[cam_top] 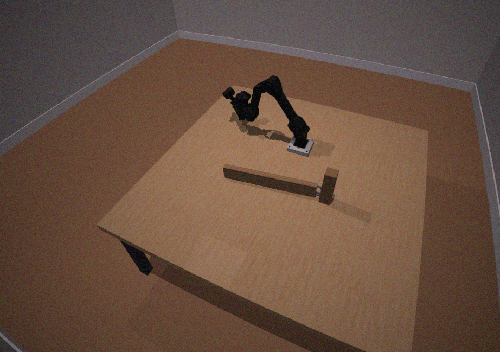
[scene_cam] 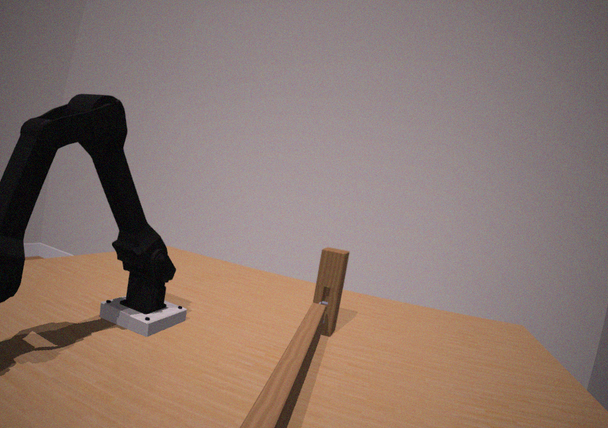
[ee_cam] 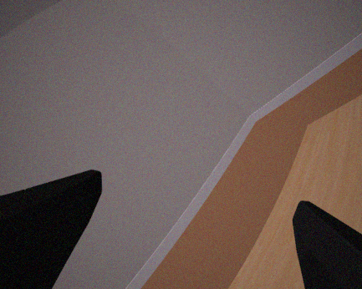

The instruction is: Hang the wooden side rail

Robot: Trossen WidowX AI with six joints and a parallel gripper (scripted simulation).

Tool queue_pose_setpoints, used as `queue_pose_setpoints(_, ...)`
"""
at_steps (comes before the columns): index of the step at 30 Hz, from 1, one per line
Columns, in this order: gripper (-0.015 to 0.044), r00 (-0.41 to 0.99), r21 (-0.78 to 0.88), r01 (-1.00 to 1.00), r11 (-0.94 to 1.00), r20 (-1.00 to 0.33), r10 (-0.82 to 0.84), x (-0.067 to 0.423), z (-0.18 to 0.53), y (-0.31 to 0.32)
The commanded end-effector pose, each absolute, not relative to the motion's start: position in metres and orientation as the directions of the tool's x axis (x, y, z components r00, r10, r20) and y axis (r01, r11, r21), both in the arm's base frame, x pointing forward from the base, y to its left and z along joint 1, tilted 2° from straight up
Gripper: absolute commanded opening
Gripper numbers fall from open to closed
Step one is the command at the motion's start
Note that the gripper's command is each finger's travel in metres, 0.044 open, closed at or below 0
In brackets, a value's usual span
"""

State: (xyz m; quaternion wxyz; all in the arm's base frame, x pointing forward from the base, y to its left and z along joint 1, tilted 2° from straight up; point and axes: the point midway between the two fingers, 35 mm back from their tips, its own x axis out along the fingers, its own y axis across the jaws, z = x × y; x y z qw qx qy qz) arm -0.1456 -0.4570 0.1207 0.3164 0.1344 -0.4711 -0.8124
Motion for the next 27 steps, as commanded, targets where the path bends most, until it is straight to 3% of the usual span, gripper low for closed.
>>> queue_pose_setpoints(1,0.0426,-0.764,0.85,0.387,-0.356,0.08,-0.641,-0.146,0.123,-0.457)
queue_pose_setpoints(11,0.044,-0.764,0.851,0.388,-0.355,0.081,-0.641,-0.149,0.229,-0.457)
queue_pose_setpoints(16,0.044,-0.762,0.858,0.391,-0.334,0.099,-0.64,-0.146,0.237,-0.455)
queue_pose_setpoints(27,0.044,-0.499,0.791,0.551,-0.268,0.054,-0.865,0.003,0.246,-0.443)
